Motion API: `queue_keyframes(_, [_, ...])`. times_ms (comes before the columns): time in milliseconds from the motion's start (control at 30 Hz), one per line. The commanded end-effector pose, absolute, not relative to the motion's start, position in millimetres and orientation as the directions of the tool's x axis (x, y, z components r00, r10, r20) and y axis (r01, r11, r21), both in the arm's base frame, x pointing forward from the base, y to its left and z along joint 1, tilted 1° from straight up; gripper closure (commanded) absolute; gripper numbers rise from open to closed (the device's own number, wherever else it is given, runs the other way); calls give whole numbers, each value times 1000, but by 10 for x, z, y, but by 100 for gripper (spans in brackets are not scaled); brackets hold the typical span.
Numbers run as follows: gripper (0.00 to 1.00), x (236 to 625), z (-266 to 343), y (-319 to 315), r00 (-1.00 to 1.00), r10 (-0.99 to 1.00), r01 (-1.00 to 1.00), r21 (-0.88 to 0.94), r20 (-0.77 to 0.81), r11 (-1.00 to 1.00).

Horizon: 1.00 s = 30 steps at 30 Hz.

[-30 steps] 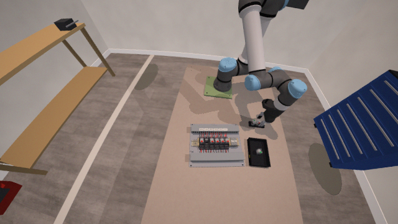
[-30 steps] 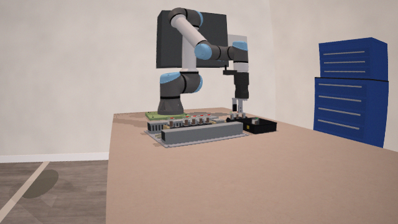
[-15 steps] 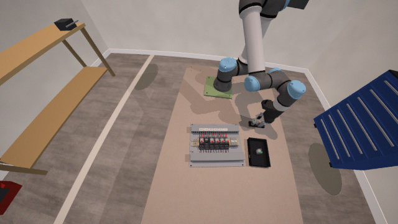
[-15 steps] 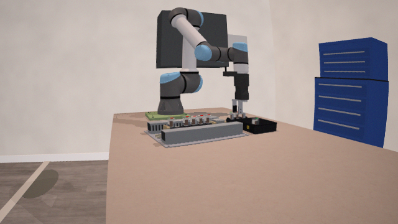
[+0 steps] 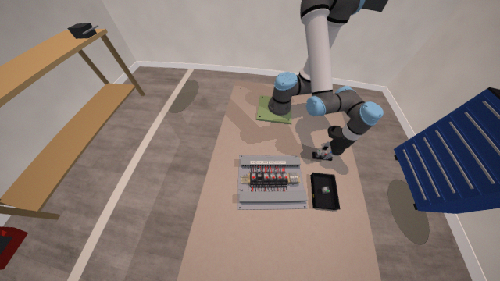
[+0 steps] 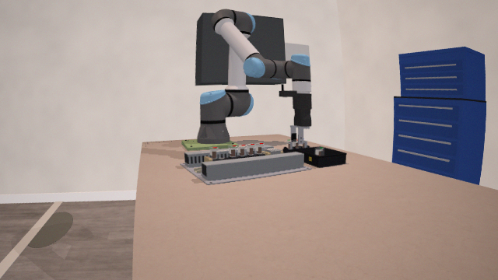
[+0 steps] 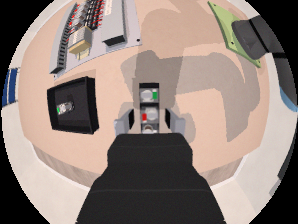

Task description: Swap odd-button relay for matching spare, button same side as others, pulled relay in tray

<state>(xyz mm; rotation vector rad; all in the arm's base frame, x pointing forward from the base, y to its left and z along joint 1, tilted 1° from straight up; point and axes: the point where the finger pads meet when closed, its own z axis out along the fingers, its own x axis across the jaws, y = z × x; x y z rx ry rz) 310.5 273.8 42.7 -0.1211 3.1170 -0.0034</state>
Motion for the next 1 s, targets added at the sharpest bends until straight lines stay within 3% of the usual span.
queue_keyframes(0, [0,3108,375,2739,-997,-78,-78,-3,-23,997])
queue_keyframes(933, [0,3111,256,2739,-997,-78,-78,-3,-23,997])
queue_keyframes(967, [100,3110,259,2739,-997,-78,-78,-3,-23,997])
